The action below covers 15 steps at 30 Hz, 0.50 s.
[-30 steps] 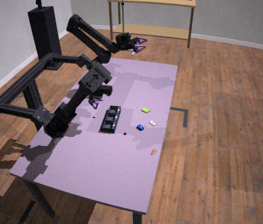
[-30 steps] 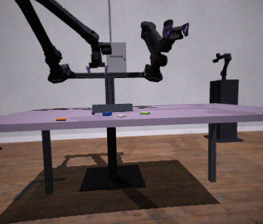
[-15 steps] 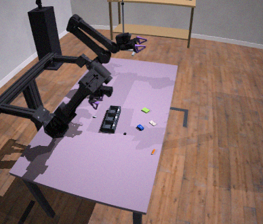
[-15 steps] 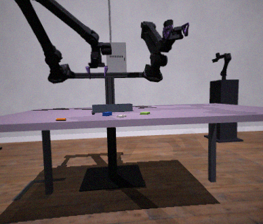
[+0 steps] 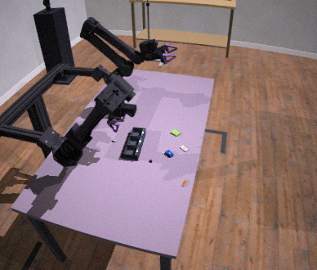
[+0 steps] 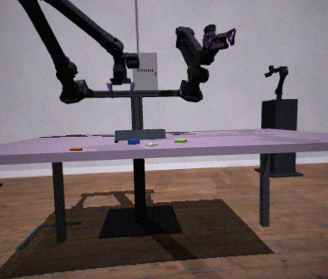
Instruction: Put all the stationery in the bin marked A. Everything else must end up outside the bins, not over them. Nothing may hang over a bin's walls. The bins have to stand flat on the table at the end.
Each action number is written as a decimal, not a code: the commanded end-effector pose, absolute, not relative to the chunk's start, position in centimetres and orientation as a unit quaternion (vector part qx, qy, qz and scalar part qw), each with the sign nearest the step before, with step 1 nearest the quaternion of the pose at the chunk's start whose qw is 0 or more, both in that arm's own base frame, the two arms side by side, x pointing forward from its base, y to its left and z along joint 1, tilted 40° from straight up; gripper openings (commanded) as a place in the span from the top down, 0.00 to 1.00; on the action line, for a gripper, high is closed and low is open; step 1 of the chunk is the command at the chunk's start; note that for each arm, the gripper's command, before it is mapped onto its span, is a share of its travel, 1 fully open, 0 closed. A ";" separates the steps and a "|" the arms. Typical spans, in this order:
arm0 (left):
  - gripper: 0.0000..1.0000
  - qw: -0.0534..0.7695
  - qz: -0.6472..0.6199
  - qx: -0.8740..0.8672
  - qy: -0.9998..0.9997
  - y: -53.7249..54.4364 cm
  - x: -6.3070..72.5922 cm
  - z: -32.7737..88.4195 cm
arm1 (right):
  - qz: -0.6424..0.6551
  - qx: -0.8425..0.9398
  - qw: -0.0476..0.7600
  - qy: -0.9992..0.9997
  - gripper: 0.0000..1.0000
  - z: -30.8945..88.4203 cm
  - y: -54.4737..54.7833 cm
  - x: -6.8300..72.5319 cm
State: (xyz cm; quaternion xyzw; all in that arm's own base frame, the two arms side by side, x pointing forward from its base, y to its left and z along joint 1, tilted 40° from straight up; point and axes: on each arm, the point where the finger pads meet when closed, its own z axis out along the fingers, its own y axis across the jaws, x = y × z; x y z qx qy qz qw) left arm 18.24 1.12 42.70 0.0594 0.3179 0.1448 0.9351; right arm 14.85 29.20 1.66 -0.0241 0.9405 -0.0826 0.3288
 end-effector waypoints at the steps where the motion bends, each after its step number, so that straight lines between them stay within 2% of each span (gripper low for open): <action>1: 0.00 0.940 0.148 0.059 0.301 1.1 17.5 43.6 | -0.067 -0.016 0.333 0.941 0.00 2.6 31.0 15.6; 15: 0.00 0.940 0.148 0.059 0.301 1.1 17.5 43.6 | -0.072 -0.021 0.331 0.941 0.00 2.2 30.3 15.1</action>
